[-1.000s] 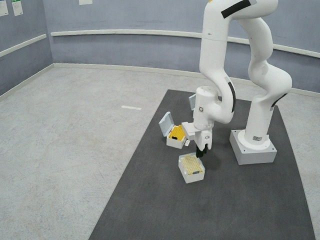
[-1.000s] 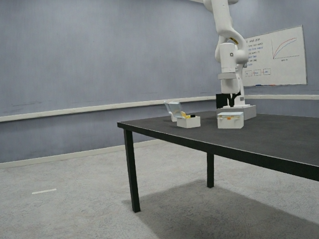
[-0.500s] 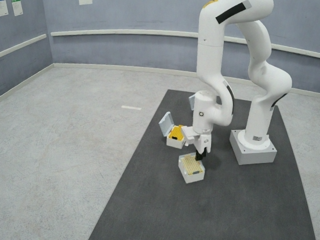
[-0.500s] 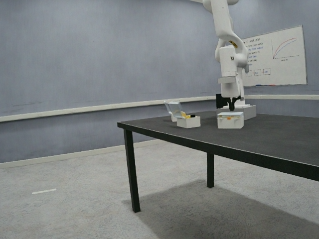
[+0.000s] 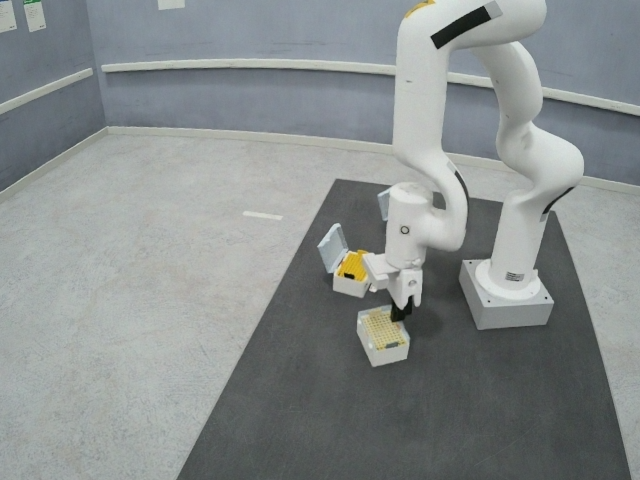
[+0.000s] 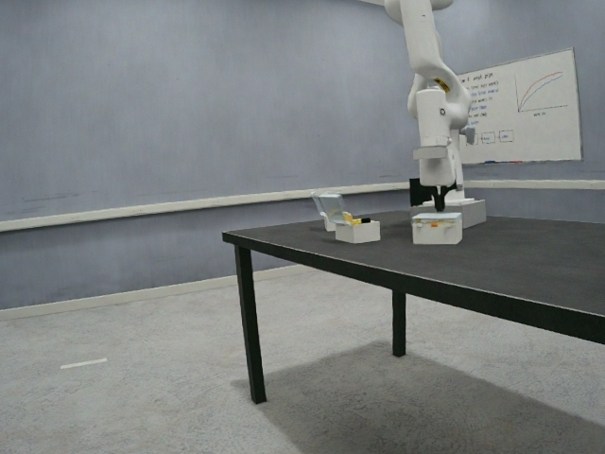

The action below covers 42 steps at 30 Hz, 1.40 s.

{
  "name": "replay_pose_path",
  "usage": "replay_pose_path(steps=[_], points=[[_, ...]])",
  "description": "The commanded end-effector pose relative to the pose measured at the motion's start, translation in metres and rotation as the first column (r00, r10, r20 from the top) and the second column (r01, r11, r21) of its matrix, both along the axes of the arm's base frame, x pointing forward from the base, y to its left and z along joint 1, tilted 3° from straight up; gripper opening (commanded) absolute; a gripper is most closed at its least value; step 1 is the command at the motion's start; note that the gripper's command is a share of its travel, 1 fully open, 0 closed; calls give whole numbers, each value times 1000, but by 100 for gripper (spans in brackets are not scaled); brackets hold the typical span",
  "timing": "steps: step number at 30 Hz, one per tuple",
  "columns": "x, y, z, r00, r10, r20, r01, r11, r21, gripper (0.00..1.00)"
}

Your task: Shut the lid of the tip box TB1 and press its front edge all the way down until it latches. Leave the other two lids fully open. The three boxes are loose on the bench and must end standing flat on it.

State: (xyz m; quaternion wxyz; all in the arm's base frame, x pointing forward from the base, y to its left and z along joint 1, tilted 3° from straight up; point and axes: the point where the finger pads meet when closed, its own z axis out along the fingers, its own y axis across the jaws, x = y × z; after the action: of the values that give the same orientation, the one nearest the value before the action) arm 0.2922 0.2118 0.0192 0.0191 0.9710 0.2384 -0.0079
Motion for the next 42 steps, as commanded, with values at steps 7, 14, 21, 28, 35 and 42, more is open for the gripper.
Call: replay_pose_path(steps=[7,14,21,28,35,42], points=[[0,0,-4,1000,0,18,0,1000,-1,0],[0,0,-5,1000,0,18,0,1000,-1,0],[0,0,-8,1000,0,18,0,1000,-1,0],[1,0,-9,1000,0,18,0,1000,-1,0],[1,0,-7,1000,0,18,0,1000,-1,0],[1,0,-7,1000,0,18,0,1000,-1,0]])
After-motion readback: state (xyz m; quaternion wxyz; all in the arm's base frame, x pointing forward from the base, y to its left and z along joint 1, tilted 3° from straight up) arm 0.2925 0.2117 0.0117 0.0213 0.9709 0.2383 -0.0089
